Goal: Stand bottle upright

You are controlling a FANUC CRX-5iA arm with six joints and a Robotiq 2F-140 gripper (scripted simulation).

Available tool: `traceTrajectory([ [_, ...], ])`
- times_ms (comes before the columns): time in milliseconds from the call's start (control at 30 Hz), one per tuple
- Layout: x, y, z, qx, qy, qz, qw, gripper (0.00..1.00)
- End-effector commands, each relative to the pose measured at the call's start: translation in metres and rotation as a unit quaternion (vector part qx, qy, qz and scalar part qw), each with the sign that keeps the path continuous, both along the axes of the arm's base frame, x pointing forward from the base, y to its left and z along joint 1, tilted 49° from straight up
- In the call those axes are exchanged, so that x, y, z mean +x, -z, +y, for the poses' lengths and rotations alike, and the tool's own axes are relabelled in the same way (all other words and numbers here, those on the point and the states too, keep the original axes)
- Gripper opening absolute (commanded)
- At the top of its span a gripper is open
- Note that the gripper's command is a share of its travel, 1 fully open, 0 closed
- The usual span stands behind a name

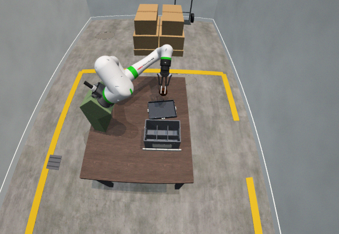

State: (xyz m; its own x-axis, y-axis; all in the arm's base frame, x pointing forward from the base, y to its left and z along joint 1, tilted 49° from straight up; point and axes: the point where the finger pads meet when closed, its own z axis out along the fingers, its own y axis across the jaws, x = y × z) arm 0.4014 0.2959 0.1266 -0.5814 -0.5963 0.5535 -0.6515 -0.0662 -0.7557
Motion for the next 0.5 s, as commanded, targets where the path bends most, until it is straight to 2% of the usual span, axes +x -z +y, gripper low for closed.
traceTrajectory([
  [0,-0.0001,-0.0001,0.0001,-0.002,0.002,0.0,1.0,0.0],
  [467,0.0005,0.0005,0.0009,-0.023,0.027,-0.002,0.999,0.0],
])
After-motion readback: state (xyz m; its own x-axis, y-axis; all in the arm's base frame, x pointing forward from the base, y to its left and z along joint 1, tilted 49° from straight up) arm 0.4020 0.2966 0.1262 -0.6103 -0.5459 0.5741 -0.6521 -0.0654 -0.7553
